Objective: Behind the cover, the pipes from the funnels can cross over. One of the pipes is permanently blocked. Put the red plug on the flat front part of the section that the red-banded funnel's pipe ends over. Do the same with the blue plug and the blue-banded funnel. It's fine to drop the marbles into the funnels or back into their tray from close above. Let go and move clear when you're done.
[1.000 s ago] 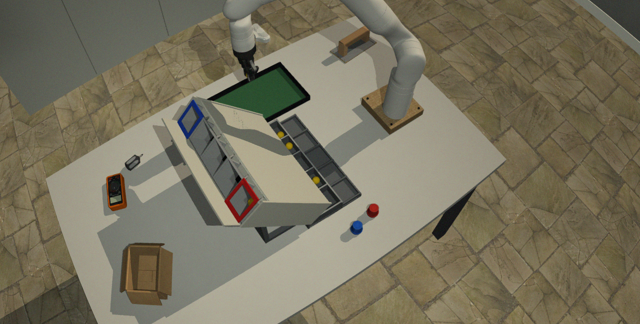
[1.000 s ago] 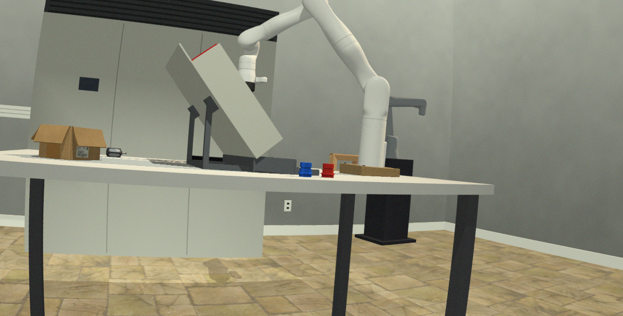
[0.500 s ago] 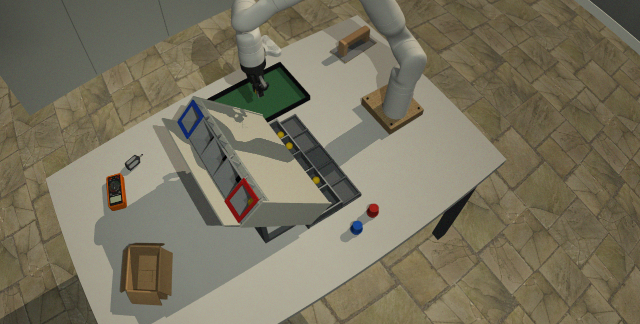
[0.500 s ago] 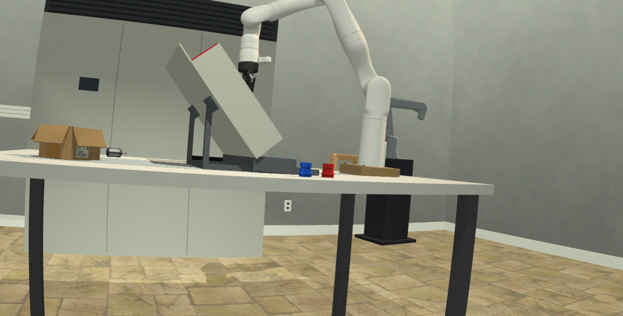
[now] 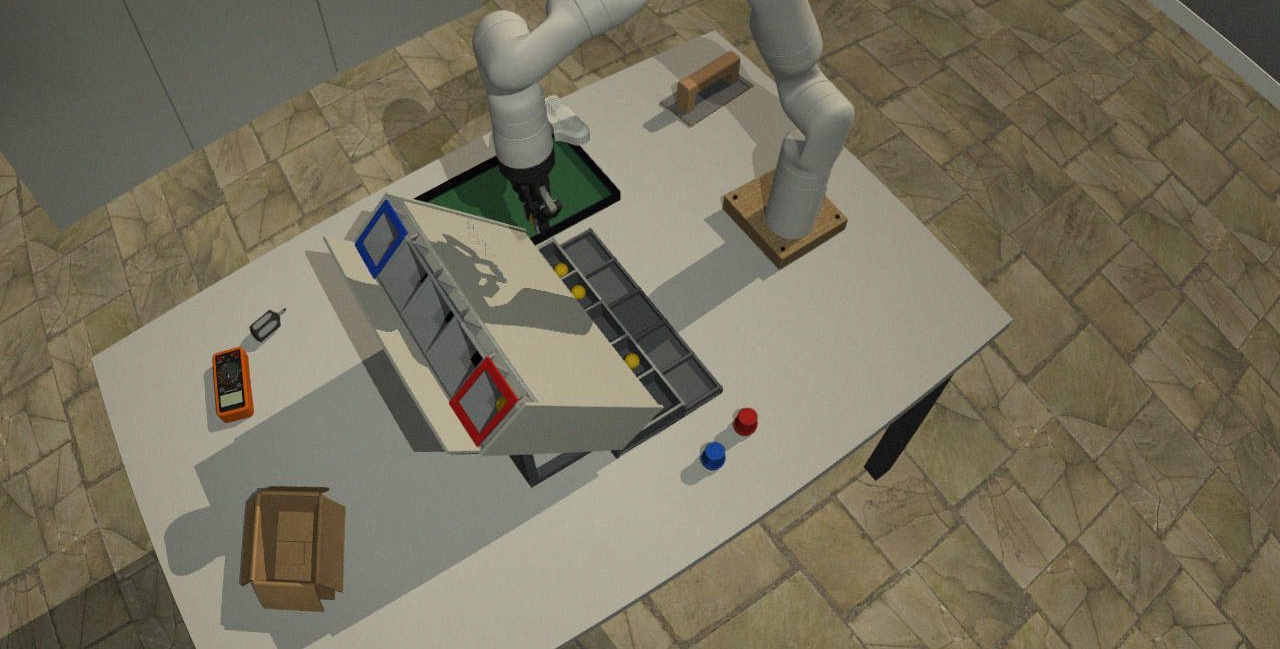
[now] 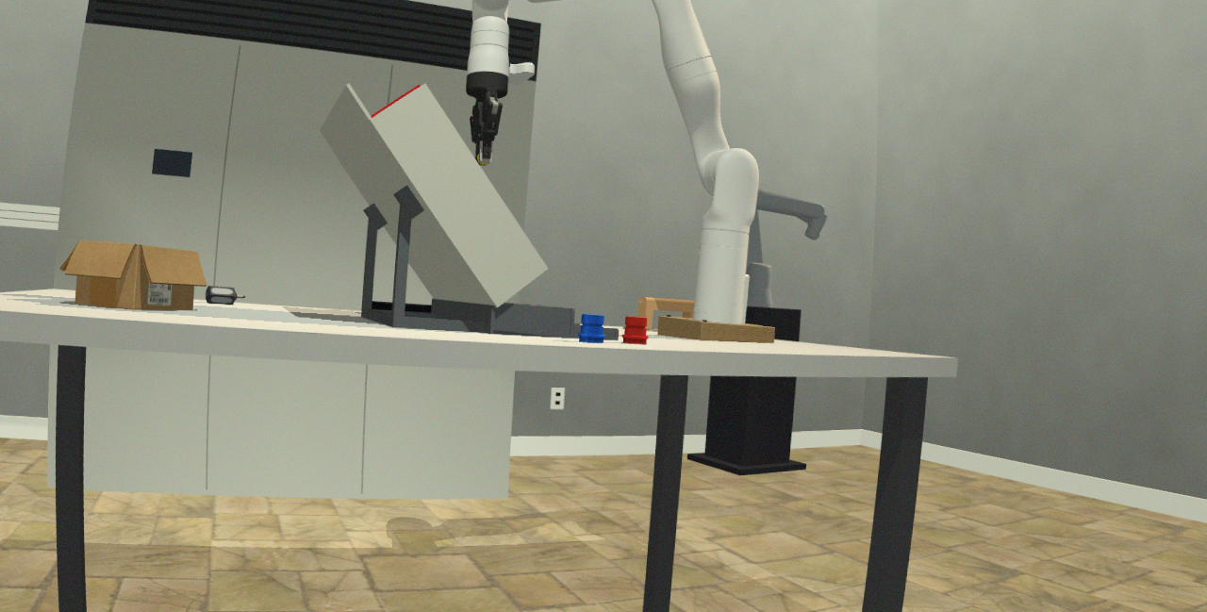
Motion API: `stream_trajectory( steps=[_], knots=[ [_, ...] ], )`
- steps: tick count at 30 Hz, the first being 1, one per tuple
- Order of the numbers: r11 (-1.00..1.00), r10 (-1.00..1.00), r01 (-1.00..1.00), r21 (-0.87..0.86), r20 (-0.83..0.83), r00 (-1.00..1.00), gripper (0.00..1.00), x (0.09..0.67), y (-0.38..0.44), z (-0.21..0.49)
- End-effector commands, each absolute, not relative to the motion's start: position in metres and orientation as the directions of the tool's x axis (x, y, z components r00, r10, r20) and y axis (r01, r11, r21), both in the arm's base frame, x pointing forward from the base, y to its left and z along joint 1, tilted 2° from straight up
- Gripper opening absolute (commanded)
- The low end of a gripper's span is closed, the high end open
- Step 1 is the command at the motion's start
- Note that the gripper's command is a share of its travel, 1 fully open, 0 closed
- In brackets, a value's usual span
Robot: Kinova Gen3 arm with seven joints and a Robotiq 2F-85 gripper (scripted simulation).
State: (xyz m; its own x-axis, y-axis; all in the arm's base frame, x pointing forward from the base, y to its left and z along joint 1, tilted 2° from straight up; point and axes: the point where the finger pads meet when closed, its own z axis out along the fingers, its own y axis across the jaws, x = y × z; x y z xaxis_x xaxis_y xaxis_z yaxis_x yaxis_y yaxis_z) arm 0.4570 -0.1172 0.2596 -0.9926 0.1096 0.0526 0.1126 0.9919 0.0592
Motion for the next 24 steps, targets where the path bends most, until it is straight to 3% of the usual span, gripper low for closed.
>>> stream_trajectory(
  steps=[1, 5, 6, 13, 22, 23, 24],
  knots=[
    [0.994, 0.098, 0.101, 0.047, 0.047, -0.994, 0.00, 0.464, -0.107, 0.269],
    [0.994, 0.098, 0.101, 0.047, 0.047, -0.994, 0.00, 0.464, -0.107, 0.269],
    [0.993, 0.101, 0.103, 0.055, 0.047, -0.994, 0.00, 0.485, -0.052, 0.299],
    [0.993, 0.101, 0.103, 0.055, 0.047, -0.994, 0.00, 0.509, 0.012, 0.336],
    [0.993, 0.101, 0.103, 0.055, 0.047, -0.994, 0.00, 0.509, 0.012, 0.336],
    [0.993, 0.100, 0.102, 0.063, 0.034, -0.994, 0.00, 0.579, 0.008, 0.338],
    [0.993, 0.100, 0.102, 0.063, 0.034, -0.994, 0.00, 0.580, 0.008, 0.338]
  ],
)
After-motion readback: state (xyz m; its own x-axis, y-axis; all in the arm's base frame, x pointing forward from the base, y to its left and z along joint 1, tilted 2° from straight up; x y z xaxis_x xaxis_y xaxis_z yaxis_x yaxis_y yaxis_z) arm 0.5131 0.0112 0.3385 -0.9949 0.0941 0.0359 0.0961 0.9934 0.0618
